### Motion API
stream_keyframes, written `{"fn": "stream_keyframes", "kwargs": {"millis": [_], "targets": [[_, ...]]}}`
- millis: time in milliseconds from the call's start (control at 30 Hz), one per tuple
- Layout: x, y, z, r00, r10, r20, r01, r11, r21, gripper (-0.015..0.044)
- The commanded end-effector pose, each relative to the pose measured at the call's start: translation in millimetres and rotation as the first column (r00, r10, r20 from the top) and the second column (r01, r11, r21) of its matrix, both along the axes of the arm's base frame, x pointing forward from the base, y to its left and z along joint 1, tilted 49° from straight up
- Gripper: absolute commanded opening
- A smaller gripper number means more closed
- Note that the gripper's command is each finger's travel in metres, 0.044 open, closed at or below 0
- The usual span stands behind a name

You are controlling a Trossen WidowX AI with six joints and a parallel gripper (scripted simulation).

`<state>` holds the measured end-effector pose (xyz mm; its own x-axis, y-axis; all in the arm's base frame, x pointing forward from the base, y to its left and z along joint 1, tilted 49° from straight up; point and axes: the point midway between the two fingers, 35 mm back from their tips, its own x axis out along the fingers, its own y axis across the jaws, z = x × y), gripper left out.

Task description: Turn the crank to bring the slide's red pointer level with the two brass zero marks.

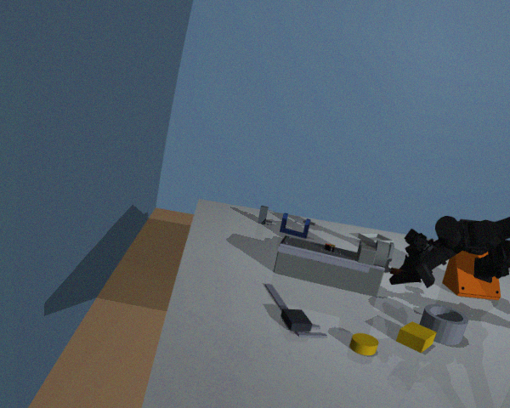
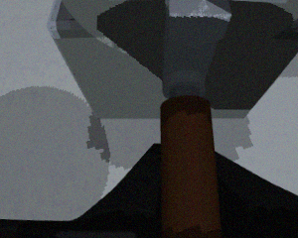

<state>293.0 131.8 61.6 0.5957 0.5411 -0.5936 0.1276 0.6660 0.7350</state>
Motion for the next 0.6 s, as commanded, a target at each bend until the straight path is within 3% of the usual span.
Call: {"fn": "stream_keyframes", "kwargs": {"millis": [0,567], "targets": [[-1.5,-6.1,-6.7,1.0,-0.019,-0.016,0.019,1.0,-0.014,0.0],[-1.8,-9.1,-8.1,1.0,-0.019,-0.016,0.019,1.0,-0.014,0.0]]}}
